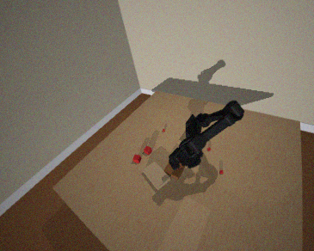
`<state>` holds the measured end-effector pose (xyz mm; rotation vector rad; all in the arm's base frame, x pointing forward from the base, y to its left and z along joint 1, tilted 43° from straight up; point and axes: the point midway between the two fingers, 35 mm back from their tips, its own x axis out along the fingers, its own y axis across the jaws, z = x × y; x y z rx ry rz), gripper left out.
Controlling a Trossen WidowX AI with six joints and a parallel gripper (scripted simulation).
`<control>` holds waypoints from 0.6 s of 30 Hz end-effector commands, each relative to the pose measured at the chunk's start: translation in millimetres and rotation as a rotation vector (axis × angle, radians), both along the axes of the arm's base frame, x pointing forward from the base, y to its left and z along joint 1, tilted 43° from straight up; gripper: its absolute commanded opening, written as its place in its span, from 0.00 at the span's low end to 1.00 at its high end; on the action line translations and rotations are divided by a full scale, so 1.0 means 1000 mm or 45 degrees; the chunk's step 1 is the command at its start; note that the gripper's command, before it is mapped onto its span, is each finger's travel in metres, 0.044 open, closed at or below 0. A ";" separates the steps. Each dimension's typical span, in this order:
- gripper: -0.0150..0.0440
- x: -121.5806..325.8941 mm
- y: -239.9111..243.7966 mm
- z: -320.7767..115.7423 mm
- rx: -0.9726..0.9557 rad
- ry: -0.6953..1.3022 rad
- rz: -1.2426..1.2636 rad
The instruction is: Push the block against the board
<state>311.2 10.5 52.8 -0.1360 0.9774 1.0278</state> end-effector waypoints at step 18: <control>0.25 -0.041 -0.011 -0.022 0.135 0.612 -0.677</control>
